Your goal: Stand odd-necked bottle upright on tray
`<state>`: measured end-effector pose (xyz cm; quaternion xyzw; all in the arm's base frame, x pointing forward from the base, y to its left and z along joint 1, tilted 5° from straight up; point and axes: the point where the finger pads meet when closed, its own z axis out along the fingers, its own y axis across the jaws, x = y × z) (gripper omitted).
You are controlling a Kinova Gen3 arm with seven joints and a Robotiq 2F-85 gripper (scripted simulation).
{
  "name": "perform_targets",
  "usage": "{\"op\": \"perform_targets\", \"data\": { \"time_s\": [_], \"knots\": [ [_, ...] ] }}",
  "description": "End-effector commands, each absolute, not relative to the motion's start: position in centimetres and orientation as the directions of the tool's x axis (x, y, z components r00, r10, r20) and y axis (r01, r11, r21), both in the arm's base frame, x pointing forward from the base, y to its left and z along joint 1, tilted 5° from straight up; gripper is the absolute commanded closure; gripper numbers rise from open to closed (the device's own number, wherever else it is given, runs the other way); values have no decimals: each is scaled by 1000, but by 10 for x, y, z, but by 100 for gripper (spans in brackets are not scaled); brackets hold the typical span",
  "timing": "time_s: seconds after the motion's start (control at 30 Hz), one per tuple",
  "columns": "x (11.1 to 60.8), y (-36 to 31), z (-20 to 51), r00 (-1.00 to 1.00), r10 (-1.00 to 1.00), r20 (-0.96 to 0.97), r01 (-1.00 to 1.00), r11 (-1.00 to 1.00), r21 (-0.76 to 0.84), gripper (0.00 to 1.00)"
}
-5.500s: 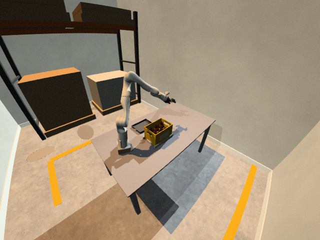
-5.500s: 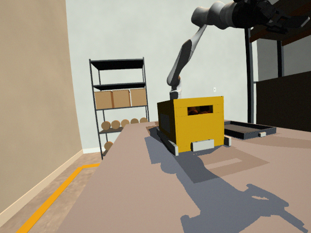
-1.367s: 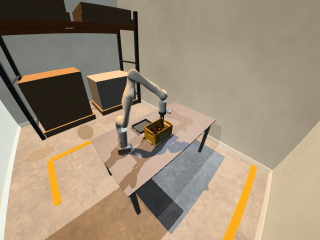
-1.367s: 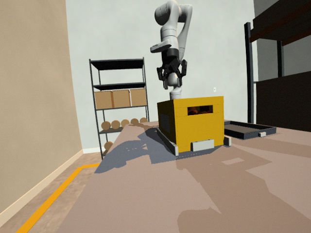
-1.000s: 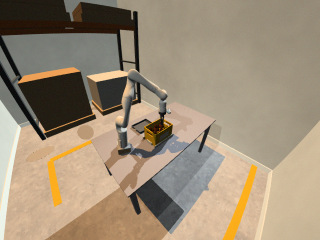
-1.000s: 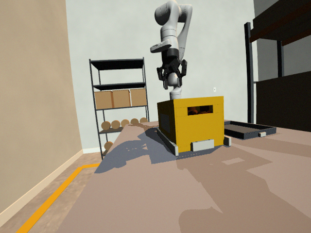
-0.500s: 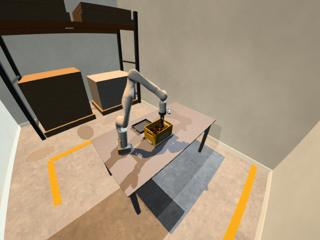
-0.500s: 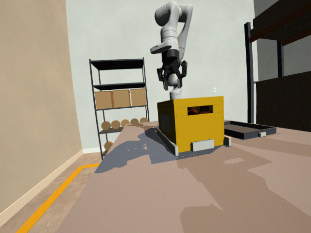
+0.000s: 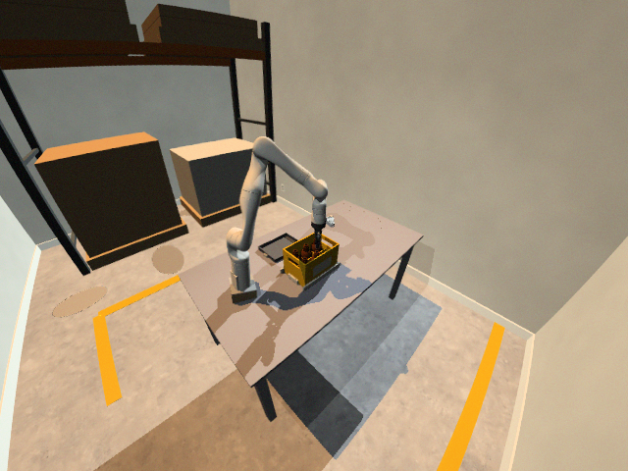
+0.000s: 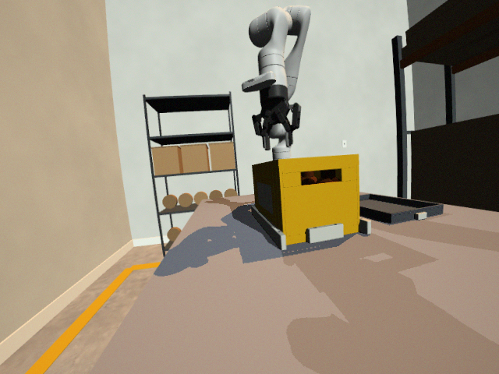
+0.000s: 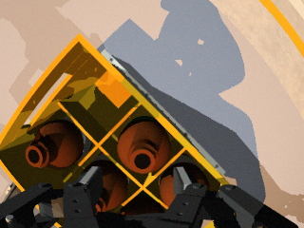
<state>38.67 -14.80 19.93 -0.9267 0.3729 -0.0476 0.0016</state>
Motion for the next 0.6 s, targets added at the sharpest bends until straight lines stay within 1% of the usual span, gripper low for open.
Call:
{"op": "perform_targets", "data": {
  "time_s": [0.0,0.57],
  "knots": [
    [386,-149,195,715,-693,85,-693,-720,-35,36],
    [387,-150,178,715,-693,85,-693,-720,-35,36]
  ]
}}
